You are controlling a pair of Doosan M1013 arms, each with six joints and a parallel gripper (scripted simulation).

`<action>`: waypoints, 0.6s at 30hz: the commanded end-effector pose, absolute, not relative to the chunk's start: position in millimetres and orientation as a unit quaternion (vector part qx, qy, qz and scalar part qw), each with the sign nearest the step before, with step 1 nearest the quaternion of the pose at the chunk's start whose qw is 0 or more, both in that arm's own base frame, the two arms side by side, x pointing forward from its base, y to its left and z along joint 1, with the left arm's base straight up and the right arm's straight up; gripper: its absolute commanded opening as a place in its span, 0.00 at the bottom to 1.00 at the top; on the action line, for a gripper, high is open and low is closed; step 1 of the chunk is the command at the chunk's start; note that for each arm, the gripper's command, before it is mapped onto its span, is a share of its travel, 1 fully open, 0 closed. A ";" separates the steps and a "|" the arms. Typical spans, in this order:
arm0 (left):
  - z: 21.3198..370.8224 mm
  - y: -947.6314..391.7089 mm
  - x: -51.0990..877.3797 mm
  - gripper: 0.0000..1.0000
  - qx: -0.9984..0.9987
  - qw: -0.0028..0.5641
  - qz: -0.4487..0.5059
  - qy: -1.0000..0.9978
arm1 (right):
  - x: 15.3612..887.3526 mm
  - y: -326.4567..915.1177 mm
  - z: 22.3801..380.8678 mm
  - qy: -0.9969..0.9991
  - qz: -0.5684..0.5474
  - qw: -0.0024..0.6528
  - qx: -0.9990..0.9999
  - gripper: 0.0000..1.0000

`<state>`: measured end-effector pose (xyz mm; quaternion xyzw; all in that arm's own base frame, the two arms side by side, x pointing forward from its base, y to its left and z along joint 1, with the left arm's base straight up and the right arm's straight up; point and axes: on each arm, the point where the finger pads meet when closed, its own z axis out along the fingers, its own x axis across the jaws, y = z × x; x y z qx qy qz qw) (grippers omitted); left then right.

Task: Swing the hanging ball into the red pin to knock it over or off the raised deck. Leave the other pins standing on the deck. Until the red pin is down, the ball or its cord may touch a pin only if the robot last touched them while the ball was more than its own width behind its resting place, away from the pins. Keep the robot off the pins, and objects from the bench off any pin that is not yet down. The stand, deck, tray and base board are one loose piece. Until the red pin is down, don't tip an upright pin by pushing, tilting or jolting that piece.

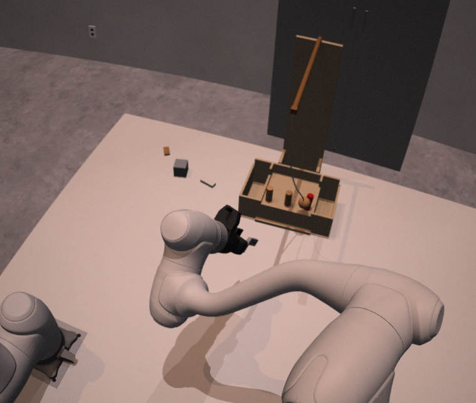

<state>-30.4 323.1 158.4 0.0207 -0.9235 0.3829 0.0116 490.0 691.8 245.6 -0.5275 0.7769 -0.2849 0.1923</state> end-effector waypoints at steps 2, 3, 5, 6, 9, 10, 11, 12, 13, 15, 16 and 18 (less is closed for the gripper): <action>158.8 323.4 -30.5 1.00 0.021 0.012 0.383 -0.924 | 474.8 698.1 278.9 0.777 -0.284 0.193 -0.527 1.00; 158.8 323.4 -30.5 1.00 0.021 0.012 0.383 -0.924 | 469.5 700.2 290.1 0.777 -0.284 0.193 -0.527 1.00; 158.8 323.4 -30.5 1.00 0.021 0.012 0.383 -0.924 | 458.3 704.6 313.8 0.777 -0.284 0.193 -0.527 1.00; 158.8 323.4 -30.5 1.00 0.021 0.012 0.383 -0.924 | 452.7 706.9 325.6 0.777 -0.284 0.193 -0.527 1.00; 158.8 323.4 -30.5 1.00 0.021 0.012 0.383 -0.924 | 447.2 709.0 337.1 0.777 -0.284 0.193 -0.527 1.00; 158.8 323.4 -30.5 1.00 0.021 0.012 0.383 -0.924 | 442.2 711.0 347.8 0.777 -0.284 0.193 -0.527 1.00; 158.8 323.4 -30.5 1.00 0.021 0.012 0.383 -0.924 | 437.6 712.9 357.4 0.777 -0.284 0.193 -0.527 1.00; 158.8 323.4 -30.5 1.00 0.021 0.012 0.383 -0.924 | 433.7 714.4 365.7 0.777 -0.284 0.193 -0.527 1.00; 158.8 323.4 -30.5 1.00 0.021 0.012 0.383 -0.924 | 430.4 715.7 372.5 0.777 -0.284 0.193 -0.527 1.00; 158.8 323.4 -30.5 1.00 0.021 0.012 0.383 -0.924 | 426.0 717.5 381.8 0.777 -0.284 0.193 -0.527 1.00; 158.8 323.4 -30.5 1.00 0.021 0.012 0.383 -0.924 | 424.8 718.0 384.4 0.777 -0.284 0.193 -0.527 1.00; 158.8 323.4 -30.5 1.00 0.021 0.012 0.383 -0.924 | 423.8 718.4 386.5 0.777 -0.284 0.193 -0.527 1.00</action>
